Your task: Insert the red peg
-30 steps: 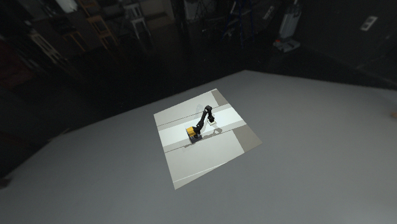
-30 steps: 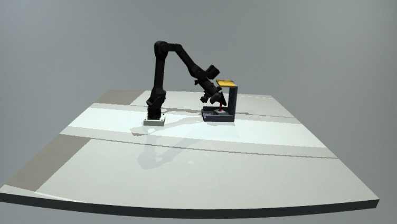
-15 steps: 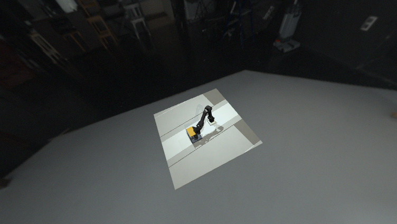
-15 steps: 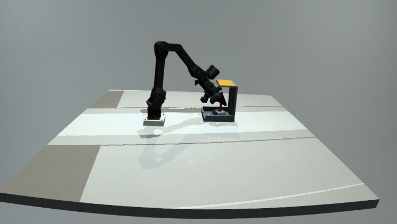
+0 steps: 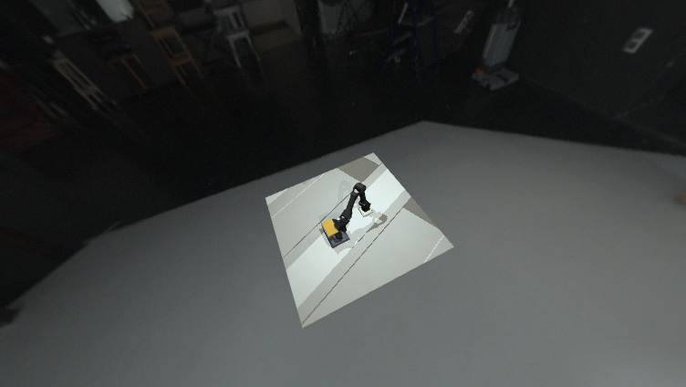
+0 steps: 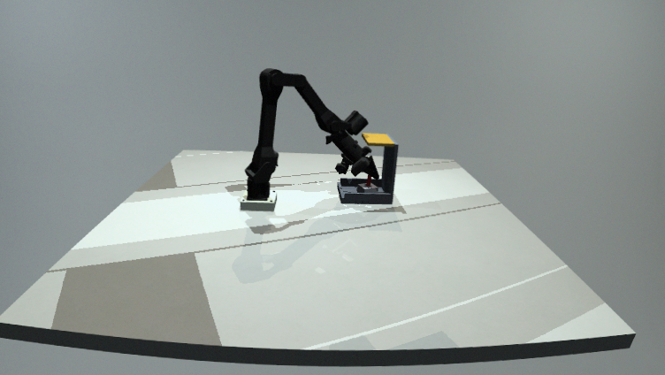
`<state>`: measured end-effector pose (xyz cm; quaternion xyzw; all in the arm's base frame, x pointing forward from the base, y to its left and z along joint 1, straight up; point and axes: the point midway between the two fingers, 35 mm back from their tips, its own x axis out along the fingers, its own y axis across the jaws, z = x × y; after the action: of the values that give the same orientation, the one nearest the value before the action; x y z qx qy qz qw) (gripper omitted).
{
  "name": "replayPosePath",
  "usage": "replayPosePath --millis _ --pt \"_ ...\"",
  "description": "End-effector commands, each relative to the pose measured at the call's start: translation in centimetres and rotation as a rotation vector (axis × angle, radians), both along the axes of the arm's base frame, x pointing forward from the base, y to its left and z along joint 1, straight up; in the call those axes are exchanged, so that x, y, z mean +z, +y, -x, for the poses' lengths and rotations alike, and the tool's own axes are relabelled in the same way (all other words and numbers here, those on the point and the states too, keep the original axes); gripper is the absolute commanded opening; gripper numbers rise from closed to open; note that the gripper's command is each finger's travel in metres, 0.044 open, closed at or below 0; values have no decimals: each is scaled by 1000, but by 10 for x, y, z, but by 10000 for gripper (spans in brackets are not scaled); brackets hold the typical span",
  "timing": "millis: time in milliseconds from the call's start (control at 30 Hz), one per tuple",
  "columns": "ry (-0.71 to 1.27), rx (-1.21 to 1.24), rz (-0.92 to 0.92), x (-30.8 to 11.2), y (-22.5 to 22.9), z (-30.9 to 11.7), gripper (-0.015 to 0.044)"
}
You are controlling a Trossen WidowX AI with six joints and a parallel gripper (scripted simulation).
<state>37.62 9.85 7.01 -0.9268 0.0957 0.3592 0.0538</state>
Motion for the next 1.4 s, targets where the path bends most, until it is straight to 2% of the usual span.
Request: replayPosePath --millis 0,700,967,1367 --pt "24 7 7 -10 -1 4 0" --pt "24 7 7 -11 -1 4 0" --pt "6 0 3 -6 0 1 210" --pt "20 5 5 -6 1 26 220"
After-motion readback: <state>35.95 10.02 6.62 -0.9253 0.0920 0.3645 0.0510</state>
